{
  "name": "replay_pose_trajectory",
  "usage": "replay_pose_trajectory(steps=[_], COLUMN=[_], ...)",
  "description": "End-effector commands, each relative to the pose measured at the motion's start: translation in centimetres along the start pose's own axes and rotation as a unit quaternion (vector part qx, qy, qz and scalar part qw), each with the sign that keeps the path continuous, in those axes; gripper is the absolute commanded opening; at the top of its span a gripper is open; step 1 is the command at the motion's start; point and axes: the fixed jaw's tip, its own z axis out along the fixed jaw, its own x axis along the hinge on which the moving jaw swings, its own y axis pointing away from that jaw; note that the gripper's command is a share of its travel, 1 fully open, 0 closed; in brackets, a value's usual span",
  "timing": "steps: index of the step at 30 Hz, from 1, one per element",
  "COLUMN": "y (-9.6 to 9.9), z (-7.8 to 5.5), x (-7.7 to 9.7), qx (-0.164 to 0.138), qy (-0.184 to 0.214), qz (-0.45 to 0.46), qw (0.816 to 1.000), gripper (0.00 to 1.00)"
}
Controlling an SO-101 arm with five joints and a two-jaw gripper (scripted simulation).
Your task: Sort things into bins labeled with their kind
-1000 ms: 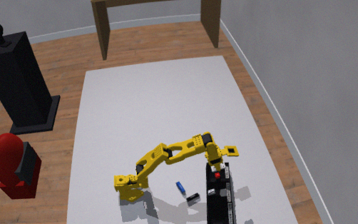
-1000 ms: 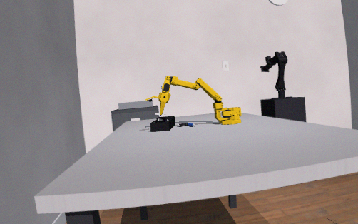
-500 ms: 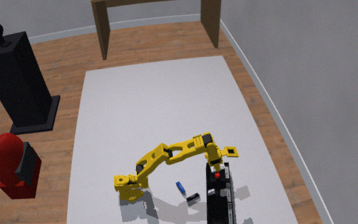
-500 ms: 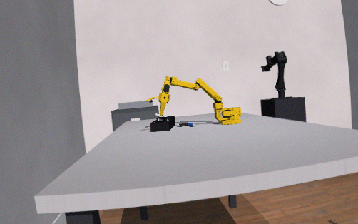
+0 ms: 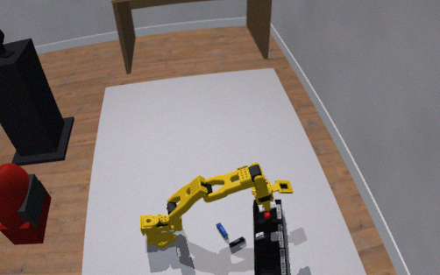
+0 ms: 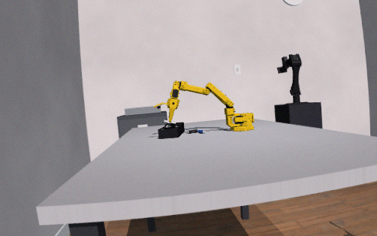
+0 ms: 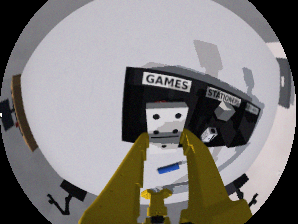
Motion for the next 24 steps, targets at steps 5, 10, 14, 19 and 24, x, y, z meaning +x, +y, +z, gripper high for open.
replay_pose_trajectory(steps=[5,10,14,19,24], y=[-0.28,-0.28,-0.28,-0.28,-0.28], z=[-0.63,-0.31,-0.05,0.17,0.23], x=[-0.6,-0.57,-0.52,-0.47,-0.46], qx=[0.0,0.0,0.0,0.0,0.0], qy=[-0.024,-0.024,-0.024,-0.024,-0.024], qz=[0.009,0.009,0.009,0.009,0.009], qw=[1.0,1.0,1.0,1.0,1.0], gripper=[0.0,0.0,0.0,0.0,0.0])
